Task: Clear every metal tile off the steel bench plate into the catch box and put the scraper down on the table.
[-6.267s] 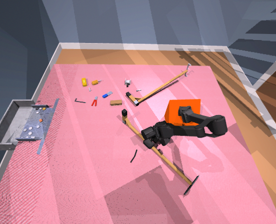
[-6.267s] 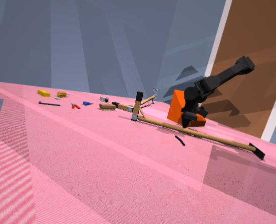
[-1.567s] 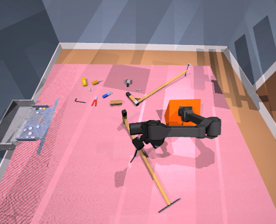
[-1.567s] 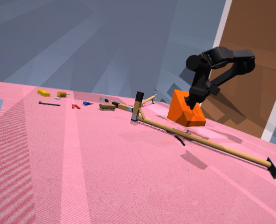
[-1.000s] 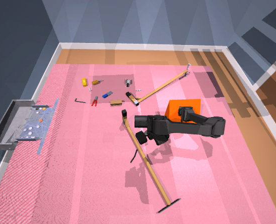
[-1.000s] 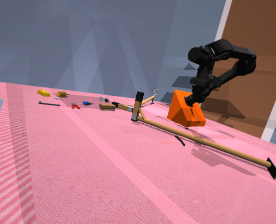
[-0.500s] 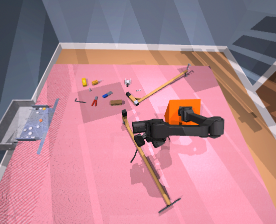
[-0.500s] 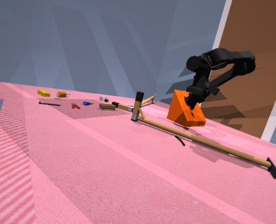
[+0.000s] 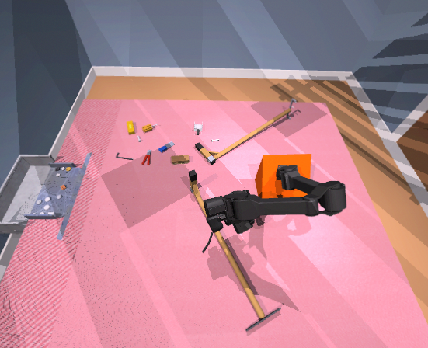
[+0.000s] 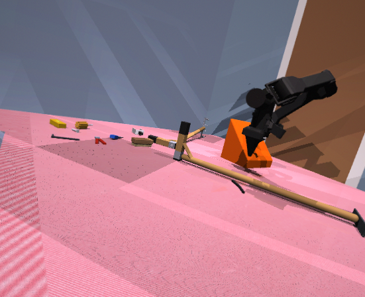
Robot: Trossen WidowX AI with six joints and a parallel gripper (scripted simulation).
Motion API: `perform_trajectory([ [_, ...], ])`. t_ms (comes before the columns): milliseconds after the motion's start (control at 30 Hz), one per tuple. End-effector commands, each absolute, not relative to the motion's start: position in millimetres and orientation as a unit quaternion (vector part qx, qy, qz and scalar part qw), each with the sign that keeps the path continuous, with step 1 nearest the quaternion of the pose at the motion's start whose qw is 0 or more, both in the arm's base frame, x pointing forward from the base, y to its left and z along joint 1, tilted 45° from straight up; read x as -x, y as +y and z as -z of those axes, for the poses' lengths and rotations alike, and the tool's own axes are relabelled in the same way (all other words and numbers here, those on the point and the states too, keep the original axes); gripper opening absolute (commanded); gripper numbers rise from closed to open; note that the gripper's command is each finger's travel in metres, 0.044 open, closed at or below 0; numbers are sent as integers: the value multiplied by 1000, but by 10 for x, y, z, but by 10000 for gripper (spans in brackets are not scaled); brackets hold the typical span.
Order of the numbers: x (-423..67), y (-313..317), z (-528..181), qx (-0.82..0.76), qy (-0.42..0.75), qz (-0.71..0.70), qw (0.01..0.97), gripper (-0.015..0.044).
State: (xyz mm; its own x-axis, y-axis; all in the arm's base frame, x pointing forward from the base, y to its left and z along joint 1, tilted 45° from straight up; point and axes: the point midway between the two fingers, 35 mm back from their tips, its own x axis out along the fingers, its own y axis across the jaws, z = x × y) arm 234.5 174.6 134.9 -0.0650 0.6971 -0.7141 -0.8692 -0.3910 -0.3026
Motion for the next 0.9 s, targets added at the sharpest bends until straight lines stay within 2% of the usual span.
perform_trajectory([
  [0, -2320, 1815, -1246, 415, 109, -723, 541, 0],
  [867, -2141, 2289, -838, 406, 101, -725, 547, 0],
])
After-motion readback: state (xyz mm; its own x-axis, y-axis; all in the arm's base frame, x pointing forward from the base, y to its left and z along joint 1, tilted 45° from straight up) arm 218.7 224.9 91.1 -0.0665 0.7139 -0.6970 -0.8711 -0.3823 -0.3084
